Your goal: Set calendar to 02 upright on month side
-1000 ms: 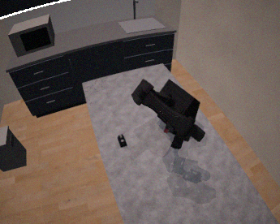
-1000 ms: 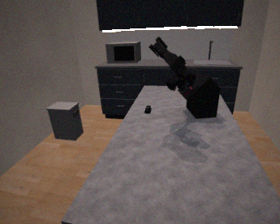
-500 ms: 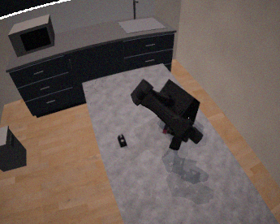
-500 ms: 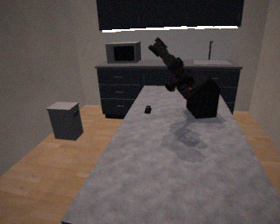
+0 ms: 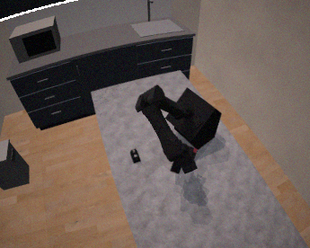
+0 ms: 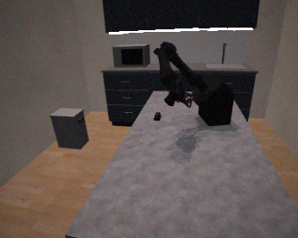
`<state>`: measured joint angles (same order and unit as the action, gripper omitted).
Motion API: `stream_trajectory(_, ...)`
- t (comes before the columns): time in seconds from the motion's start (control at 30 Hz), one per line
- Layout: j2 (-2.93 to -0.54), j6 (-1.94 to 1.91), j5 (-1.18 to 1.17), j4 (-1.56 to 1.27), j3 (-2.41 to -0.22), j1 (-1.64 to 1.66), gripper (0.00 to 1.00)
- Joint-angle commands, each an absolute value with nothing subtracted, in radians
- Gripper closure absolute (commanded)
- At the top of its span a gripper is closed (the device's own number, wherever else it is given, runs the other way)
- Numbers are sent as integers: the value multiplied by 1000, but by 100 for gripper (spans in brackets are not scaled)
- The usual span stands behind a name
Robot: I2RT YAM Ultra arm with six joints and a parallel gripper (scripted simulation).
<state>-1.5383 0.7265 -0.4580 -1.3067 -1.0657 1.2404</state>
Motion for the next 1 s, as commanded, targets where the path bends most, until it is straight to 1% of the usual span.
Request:
stream_trajectory(0.0,-1495,480,-383,-1241,-1059,1169,0)
stream_trajectory(0.2,-1423,157,-280,-1151,-1031,948,0)
stream_trajectory(0.27,-1423,157,-280,-1151,-1031,948,0)
stream_trajectory(0.37,-1367,-94,-200,-1081,-1009,776,0)
stream_trajectory(0.7,-1273,-519,-64,-962,-971,485,0)
stream_trajectory(0.77,-1255,-601,-38,-939,-964,428,0)
stream_trajectory(0.87,-1253,-607,-36,-937,-964,424,0)
stream_trajectory(0.97,-1202,-839,38,-872,-943,265,0)
